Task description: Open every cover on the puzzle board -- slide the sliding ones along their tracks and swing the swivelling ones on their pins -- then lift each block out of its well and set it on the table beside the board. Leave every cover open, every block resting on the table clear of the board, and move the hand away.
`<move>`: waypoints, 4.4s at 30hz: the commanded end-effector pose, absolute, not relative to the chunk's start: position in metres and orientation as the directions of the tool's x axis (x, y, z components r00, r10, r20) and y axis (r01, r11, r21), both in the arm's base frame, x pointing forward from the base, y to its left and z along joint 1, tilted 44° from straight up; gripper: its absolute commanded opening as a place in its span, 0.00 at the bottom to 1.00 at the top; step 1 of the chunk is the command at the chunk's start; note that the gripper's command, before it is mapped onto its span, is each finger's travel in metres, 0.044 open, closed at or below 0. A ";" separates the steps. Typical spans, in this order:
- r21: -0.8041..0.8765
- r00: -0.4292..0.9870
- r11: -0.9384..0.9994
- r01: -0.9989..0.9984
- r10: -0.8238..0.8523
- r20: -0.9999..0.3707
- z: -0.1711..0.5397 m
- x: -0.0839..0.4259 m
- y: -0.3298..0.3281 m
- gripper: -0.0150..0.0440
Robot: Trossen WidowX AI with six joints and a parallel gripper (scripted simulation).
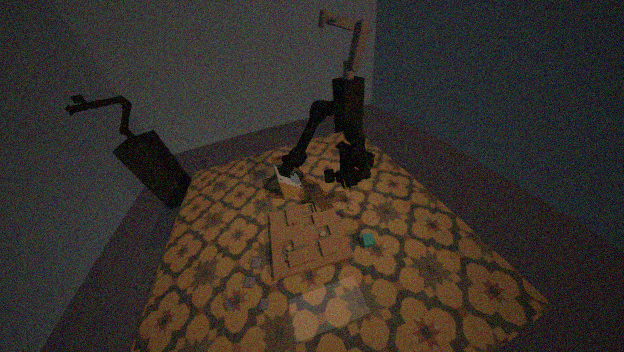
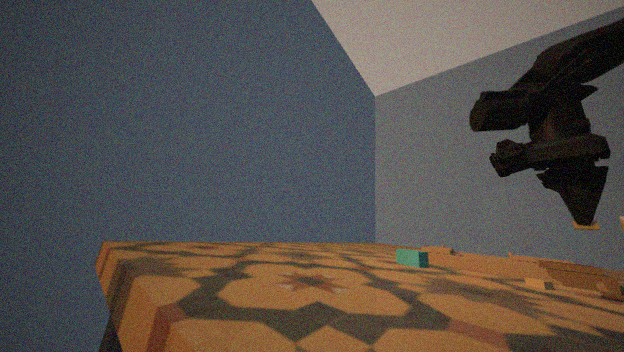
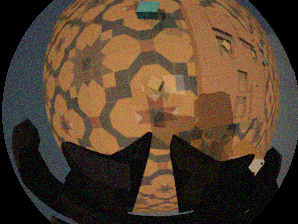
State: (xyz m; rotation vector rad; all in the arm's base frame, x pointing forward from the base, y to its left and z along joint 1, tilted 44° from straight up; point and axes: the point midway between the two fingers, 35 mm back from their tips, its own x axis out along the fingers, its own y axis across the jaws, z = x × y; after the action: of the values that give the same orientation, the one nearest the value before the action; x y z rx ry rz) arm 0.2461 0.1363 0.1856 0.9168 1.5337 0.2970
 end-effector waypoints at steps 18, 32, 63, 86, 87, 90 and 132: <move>0.656 0.072 0.653 0.379 0.686 -0.724 0.158 0.249 0.159 0.39; 0.658 0.073 0.650 0.379 0.688 -0.722 0.142 0.249 0.175 0.39; 0.671 0.077 0.642 0.373 0.699 -0.711 0.127 0.248 0.196 0.79; 0.661 0.074 0.648 0.378 0.691 -0.719 0.167 0.245 0.153 1.00; 0.661 0.074 0.648 0.378 0.691 -0.719 0.169 0.244 0.151 1.00; 0.661 0.074 0.647 0.380 0.691 -0.719 0.176 0.242 0.144 1.00; 0.453 0.085 0.429 0.781 0.646 -0.758 0.069 0.349 0.008 0.25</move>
State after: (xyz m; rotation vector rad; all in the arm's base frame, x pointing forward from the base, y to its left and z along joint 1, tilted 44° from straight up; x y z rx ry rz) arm 0.3435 0.0191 0.0769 1.2540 1.6202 -0.1292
